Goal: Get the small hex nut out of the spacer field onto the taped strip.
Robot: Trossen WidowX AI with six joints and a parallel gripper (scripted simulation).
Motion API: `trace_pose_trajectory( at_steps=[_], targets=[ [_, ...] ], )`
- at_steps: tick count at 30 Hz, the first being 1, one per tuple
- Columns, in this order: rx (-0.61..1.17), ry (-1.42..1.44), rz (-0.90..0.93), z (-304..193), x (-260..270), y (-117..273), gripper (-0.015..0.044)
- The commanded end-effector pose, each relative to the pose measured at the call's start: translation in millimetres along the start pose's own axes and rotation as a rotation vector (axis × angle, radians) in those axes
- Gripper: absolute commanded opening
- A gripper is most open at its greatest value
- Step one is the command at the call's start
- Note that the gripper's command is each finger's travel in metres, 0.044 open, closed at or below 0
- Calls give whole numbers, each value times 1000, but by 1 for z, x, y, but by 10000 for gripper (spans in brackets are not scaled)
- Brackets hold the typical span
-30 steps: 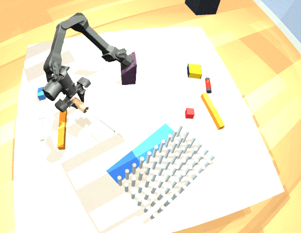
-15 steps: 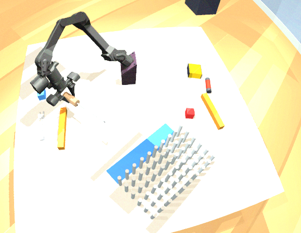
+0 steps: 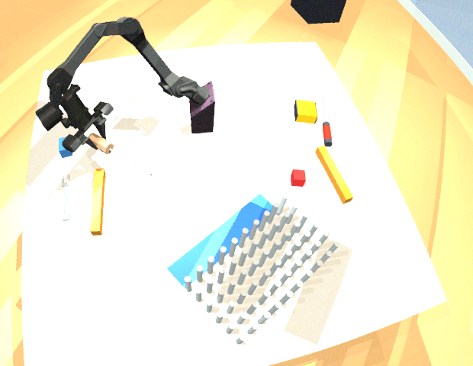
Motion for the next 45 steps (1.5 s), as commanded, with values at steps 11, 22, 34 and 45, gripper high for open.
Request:
trace_pose_trajectory(
  at_steps=[11,22,34,45],
  targets=[
    [-3,60,68,45,-17,38,0],
    [-35,114,118,70,-34,67,0],
    [-72,158,170,86,-54,99,0],
    [-93,176,189,91,-61,110,0]
  ],
)
Point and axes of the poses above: the point midway between the two fingers, 35 mm back from their tips, its own y axis back along the fingers, its own x axis across the jaws, z = x × y, the point moved 3 cm from there along y, back along the fingers, and after that the axes turned 4 degrees about -y, right-handed, at the moved point
